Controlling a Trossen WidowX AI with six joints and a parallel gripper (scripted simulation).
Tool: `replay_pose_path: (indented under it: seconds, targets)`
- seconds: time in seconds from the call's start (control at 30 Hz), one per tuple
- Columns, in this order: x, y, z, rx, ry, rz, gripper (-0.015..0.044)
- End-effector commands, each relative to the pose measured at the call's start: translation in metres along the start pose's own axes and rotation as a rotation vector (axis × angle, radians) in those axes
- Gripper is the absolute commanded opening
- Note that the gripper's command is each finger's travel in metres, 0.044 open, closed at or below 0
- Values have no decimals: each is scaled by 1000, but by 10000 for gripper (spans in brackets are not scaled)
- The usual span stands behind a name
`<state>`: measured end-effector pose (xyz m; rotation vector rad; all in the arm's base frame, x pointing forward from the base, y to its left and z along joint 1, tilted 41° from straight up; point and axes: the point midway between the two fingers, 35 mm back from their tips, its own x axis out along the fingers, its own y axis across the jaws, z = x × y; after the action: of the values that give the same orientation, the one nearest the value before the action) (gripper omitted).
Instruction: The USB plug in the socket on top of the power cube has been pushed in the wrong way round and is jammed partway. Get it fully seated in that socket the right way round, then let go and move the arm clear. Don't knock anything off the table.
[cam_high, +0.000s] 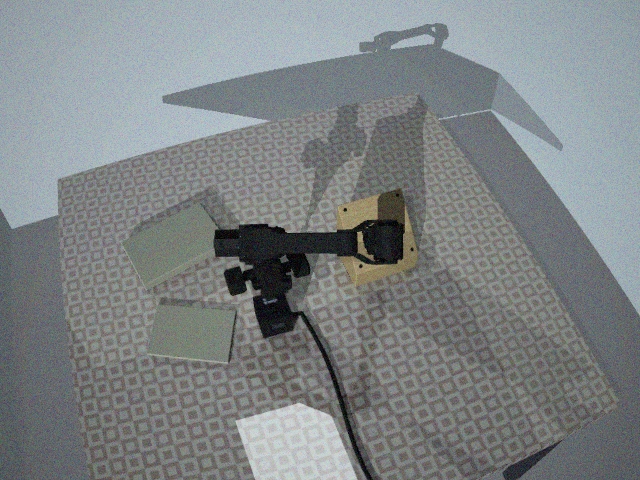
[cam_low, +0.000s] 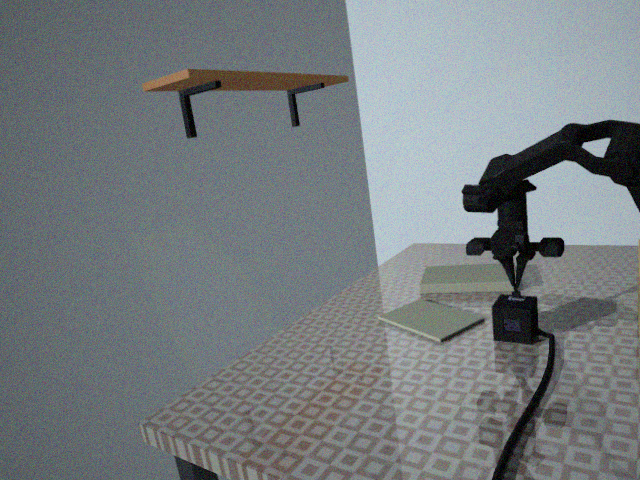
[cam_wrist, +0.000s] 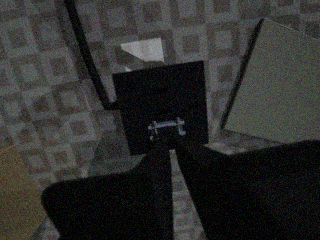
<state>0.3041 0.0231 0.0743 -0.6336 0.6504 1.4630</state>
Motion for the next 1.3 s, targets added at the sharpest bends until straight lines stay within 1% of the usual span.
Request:
replay_pose_path:
  seconds: [0.0,1.27]
  targets:
    - [1,0,0,2,-3,-1,0]
    - [5,0,0,2,-3,-1,0]
